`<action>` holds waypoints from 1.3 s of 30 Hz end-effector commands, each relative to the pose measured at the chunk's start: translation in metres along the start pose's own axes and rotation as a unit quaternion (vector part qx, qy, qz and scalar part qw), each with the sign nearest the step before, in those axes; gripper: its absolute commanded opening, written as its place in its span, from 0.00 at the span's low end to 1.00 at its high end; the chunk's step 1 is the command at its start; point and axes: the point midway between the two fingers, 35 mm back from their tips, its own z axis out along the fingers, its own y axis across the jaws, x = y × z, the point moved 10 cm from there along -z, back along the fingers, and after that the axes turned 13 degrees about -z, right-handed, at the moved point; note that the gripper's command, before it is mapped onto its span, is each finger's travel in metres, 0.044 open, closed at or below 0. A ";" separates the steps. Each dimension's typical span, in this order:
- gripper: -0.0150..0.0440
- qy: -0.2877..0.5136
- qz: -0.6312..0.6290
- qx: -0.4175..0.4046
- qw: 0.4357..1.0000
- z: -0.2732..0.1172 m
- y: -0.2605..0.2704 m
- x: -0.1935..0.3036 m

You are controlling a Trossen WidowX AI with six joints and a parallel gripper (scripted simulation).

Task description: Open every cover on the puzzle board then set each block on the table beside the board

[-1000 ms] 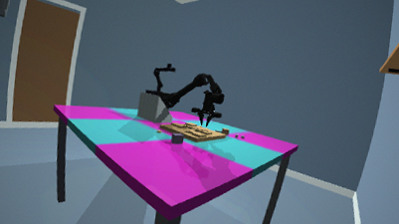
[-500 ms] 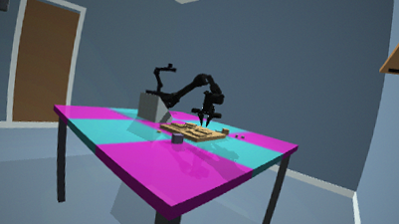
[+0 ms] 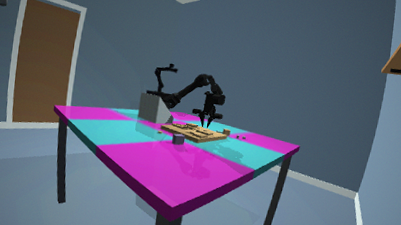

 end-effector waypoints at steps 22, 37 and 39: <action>0.50 -0.002 0.002 0.002 1.000 0.021 0.000 0.000; 0.50 -0.002 0.002 0.002 1.000 0.031 0.000 0.000; 0.50 -0.002 0.002 0.002 1.000 0.032 0.000 0.000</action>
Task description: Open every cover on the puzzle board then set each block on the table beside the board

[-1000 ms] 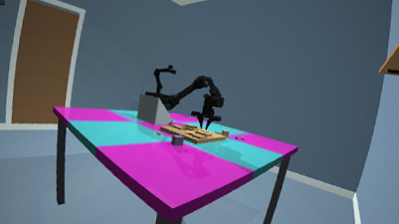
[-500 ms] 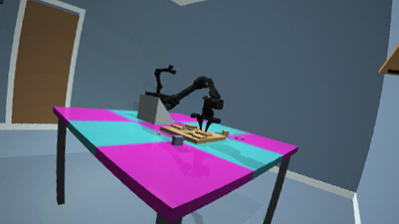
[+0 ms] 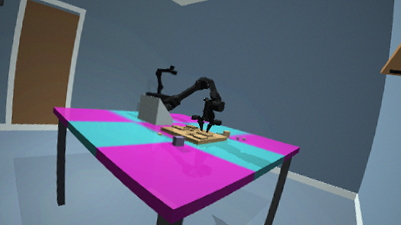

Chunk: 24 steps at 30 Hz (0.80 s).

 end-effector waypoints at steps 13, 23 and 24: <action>0.39 0.000 0.000 0.000 1.000 0.000 0.000 0.000; 0.39 0.000 0.001 0.000 1.000 -0.011 0.000 0.001; 0.39 0.000 0.001 0.000 1.000 -0.012 0.000 0.001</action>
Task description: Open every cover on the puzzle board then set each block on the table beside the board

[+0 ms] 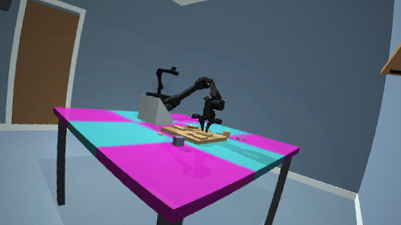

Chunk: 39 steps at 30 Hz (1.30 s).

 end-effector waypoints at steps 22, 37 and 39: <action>0.39 0.000 -0.001 0.000 1.000 -0.033 0.001 0.000; 0.39 0.001 0.000 -0.001 1.000 -0.066 0.000 0.001; 0.39 0.001 0.000 -0.001 1.000 -0.071 0.001 0.001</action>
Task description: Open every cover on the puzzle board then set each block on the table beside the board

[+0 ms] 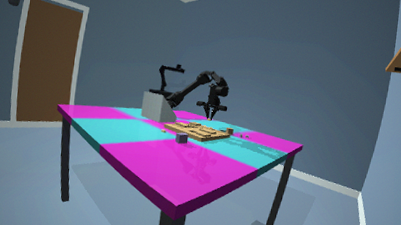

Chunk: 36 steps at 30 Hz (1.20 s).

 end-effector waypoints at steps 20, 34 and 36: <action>0.39 0.014 0.000 -0.005 1.000 -0.027 0.030 0.040; 0.39 0.023 0.002 -0.009 1.000 -0.032 0.066 0.079; 0.39 0.024 0.002 -0.010 1.000 -0.033 0.072 0.084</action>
